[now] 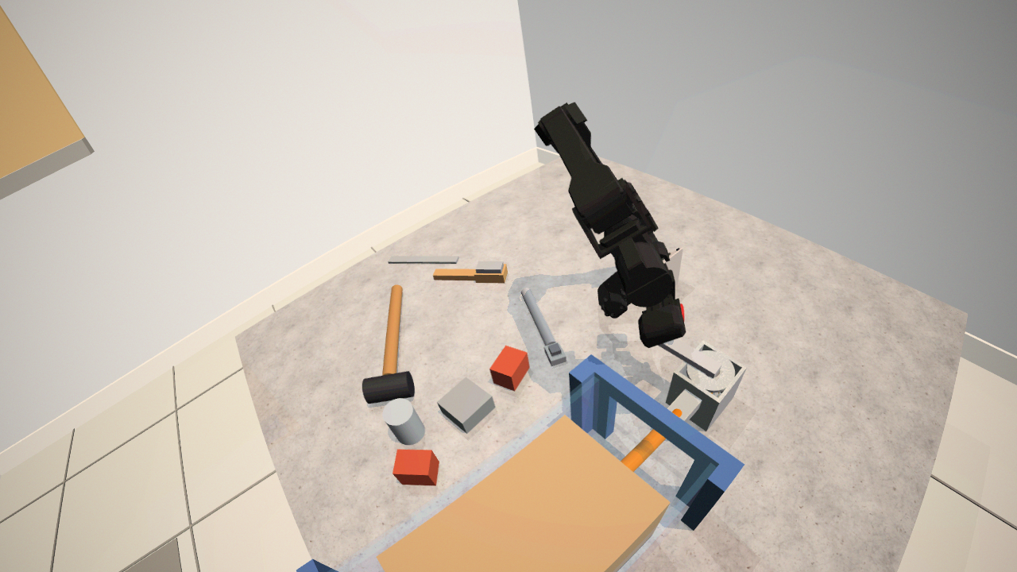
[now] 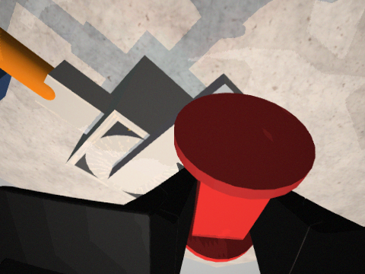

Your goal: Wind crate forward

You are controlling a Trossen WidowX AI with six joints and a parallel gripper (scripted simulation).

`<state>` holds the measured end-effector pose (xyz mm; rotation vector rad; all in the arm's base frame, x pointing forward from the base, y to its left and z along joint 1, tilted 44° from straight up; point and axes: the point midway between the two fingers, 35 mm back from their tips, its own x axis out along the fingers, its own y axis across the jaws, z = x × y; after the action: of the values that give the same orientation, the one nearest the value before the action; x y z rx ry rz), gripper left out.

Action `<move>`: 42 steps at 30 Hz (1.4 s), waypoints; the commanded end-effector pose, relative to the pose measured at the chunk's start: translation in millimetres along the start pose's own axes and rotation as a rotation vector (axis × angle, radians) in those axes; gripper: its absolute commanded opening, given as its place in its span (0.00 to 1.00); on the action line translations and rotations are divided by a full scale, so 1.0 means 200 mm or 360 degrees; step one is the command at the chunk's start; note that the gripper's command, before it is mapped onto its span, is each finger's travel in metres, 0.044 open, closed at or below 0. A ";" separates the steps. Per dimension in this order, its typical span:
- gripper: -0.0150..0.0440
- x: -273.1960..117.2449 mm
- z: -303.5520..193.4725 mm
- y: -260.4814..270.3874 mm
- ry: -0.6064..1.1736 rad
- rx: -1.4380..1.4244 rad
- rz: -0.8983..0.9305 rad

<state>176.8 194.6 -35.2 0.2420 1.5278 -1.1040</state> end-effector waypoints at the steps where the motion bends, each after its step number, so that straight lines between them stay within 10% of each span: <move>1: 0.25 -0.01 0.05 0.08 -0.0037 0.0016 0.0050; 42: 0.25 -0.05 0.10 0.38 -0.0038 0.0017 0.0057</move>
<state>234.0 216.3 -52.9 0.2432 1.5040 -1.1096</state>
